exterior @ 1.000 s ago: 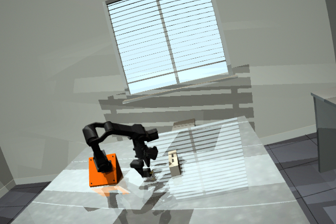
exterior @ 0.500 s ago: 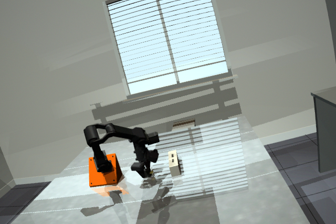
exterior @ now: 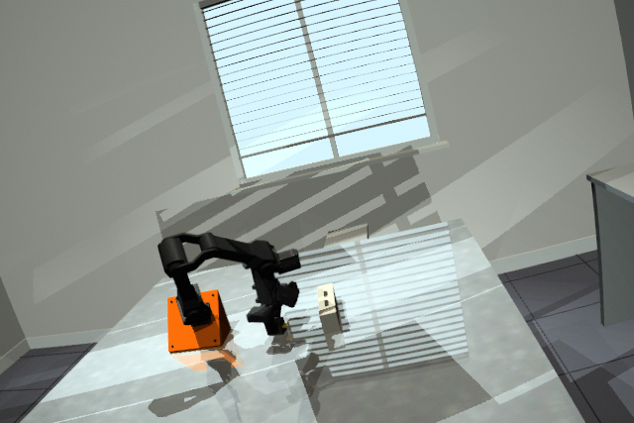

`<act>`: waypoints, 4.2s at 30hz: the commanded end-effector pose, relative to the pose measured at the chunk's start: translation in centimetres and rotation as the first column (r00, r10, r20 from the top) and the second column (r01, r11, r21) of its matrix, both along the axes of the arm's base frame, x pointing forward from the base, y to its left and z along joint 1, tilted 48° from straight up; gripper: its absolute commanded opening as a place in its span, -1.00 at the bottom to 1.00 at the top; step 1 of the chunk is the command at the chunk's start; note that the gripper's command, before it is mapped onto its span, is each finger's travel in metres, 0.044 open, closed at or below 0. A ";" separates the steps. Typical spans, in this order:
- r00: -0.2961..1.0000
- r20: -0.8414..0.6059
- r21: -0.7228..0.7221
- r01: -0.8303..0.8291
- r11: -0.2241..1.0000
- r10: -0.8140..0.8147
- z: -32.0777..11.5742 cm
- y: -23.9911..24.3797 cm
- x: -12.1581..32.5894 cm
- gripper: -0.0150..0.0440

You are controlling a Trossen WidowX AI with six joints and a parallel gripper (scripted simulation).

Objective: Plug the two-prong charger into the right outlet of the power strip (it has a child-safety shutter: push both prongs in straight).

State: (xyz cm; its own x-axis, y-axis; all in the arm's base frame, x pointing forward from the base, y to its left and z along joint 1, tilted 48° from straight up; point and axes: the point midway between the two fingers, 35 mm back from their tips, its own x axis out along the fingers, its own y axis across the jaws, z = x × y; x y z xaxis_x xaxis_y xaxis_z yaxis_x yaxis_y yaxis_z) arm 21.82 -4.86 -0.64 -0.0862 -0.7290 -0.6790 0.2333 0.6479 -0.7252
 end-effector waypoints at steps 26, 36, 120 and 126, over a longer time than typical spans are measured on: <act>0.997 -0.052 0.003 -0.049 0.999 0.049 2.9 3.5 0.4 -0.49; 0.987 -0.116 0.012 -0.109 0.994 0.109 2.0 2.5 1.5 -0.49; 0.951 -0.227 0.029 -0.207 0.978 0.209 0.4 0.7 8.3 -0.49; 0.951 -0.227 0.029 -0.207 0.978 0.209 0.4 0.7 8.4 -0.49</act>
State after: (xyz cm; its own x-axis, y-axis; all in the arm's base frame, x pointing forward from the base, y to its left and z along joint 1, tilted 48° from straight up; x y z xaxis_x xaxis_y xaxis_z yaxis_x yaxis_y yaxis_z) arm 30.02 -4.15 -0.36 -0.0892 -0.7417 -0.6648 -0.0754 0.6705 -0.7380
